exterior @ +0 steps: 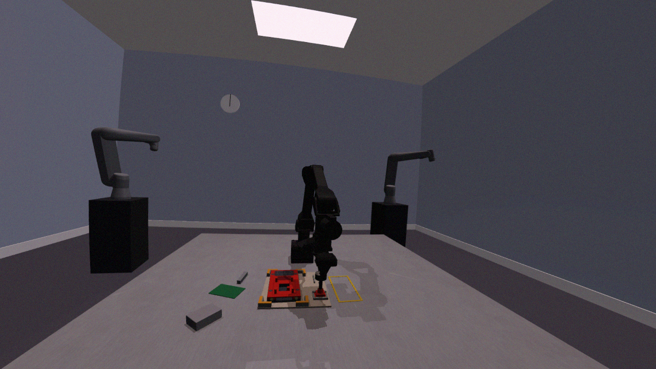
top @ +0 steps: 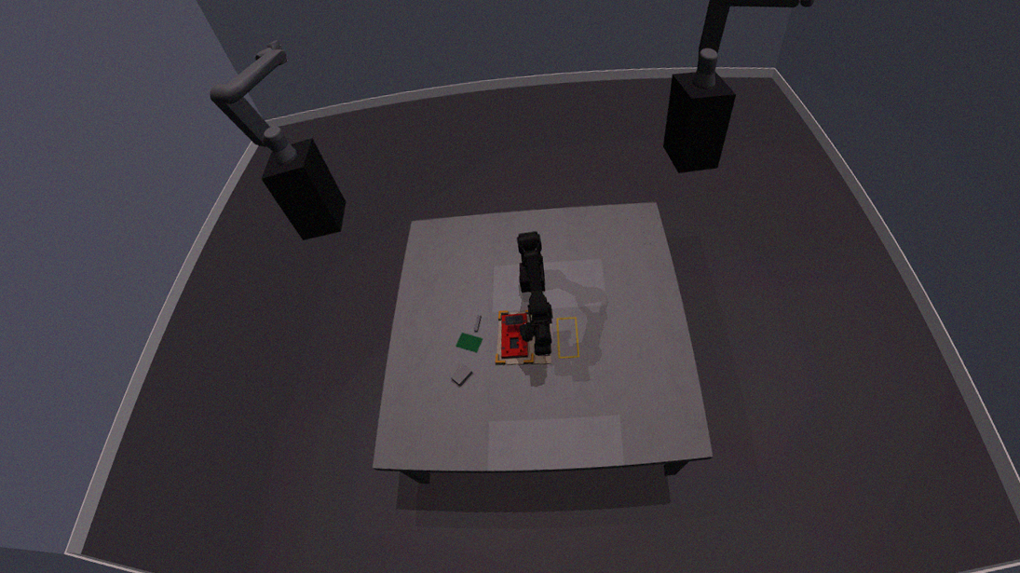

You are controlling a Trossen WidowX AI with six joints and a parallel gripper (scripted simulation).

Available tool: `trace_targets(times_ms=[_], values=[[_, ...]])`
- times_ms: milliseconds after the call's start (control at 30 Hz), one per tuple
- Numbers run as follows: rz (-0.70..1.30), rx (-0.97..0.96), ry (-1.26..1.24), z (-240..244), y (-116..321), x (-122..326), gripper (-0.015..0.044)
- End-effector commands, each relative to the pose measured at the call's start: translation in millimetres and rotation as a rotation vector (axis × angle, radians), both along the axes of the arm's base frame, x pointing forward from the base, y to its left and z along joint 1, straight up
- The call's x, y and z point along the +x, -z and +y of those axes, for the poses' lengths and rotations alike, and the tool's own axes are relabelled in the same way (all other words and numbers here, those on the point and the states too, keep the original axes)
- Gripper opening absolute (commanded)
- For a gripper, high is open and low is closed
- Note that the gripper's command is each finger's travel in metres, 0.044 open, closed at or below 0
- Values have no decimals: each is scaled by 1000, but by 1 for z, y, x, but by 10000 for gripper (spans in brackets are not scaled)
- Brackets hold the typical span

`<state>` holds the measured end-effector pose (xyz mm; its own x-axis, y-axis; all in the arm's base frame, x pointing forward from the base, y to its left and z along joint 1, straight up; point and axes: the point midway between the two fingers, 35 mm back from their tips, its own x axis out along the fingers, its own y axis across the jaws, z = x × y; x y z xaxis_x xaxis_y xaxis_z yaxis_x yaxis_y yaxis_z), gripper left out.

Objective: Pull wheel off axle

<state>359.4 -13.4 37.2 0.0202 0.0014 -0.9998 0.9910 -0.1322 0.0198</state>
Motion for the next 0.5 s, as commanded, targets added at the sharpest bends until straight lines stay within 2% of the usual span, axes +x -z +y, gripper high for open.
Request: trace_targets(times_ms=[0,167,467], values=[[-8,-3,1,0,-12,1,0],[-8,-3,1,0,-34,-3,0],[-4,-1,-23,26,-27,-8,0]])
